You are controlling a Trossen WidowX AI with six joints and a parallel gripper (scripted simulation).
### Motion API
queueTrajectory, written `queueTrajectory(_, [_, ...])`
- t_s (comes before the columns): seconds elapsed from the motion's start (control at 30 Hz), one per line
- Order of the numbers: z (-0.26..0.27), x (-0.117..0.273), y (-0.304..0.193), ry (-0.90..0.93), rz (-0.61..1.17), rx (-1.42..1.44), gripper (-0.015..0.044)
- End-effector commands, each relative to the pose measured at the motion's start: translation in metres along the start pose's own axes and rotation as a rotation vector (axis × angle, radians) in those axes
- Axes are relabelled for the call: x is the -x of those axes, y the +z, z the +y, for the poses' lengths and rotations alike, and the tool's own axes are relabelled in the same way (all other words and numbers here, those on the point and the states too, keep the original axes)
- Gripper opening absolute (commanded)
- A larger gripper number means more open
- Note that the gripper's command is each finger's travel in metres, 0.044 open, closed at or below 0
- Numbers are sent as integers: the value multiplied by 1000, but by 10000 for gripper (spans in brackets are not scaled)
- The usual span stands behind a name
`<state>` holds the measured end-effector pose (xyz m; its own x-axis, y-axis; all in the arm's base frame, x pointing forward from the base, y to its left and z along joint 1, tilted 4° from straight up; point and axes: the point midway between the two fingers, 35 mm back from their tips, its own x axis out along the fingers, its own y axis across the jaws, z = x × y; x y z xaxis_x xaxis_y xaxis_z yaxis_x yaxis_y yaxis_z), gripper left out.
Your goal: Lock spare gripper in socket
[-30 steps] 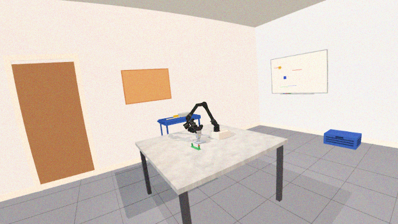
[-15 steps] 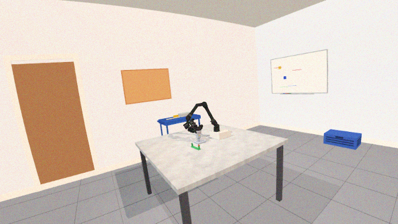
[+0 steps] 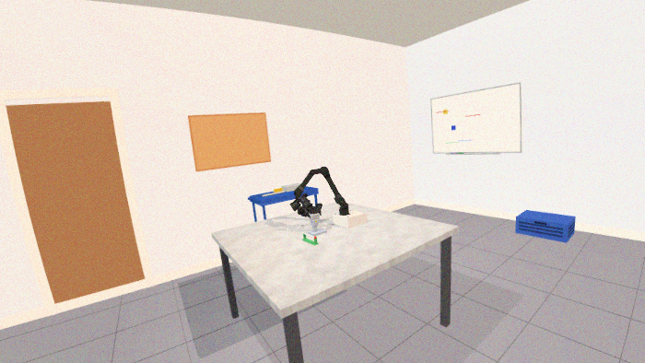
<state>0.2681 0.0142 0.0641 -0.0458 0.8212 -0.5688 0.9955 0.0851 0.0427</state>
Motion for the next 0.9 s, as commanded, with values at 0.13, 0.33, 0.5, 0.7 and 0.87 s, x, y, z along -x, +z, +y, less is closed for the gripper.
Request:
queueTrajectory(0.13, [-1,8,-14,-3,2,-3,440])
queueTrajectory(0.33, [-2,13,-24,-8,6,-9,440])
queueTrajectory(0.5, [-3,17,-31,-13,10,-15,440])
queueTrajectory(0.7, [-5,22,-40,-19,14,-21,440])
queueTrajectory(0.87, [-6,26,-48,-24,18,-26,440])
